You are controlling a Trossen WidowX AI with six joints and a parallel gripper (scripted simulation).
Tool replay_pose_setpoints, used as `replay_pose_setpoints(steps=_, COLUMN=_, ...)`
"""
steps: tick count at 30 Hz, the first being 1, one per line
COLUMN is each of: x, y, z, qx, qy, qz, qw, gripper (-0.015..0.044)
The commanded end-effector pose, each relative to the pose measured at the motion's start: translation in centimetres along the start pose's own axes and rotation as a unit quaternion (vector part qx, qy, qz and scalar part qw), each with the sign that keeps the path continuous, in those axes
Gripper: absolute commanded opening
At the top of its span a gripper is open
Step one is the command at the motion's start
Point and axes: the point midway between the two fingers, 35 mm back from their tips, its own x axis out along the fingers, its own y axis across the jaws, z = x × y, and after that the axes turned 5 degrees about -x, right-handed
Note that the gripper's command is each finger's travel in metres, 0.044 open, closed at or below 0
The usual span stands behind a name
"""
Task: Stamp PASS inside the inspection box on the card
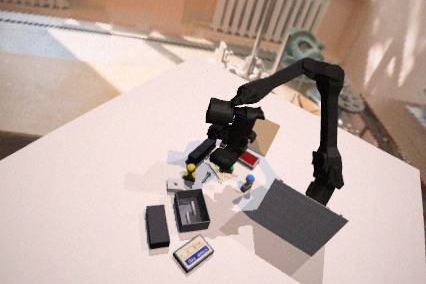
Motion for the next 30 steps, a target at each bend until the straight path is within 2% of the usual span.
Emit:
replay_pose_setpoints(steps=1, x=-0.1, y=-2.2, z=0.0, qx=-0.004, qy=-0.001, qz=-0.002, qw=1.000, gripper=0.0000)
replay_pose_setpoints(steps=23, x=-0.4, y=-15.9, z=-2.4, qx=-0.001, qy=0.003, qz=-0.021, qw=1.000, gripper=0.0000)
replay_pose_setpoints(steps=30, x=-0.3, y=-16.3, z=-2.5, qx=0.000, qy=0.004, qz=-0.023, qw=1.000, gripper=0.0000)
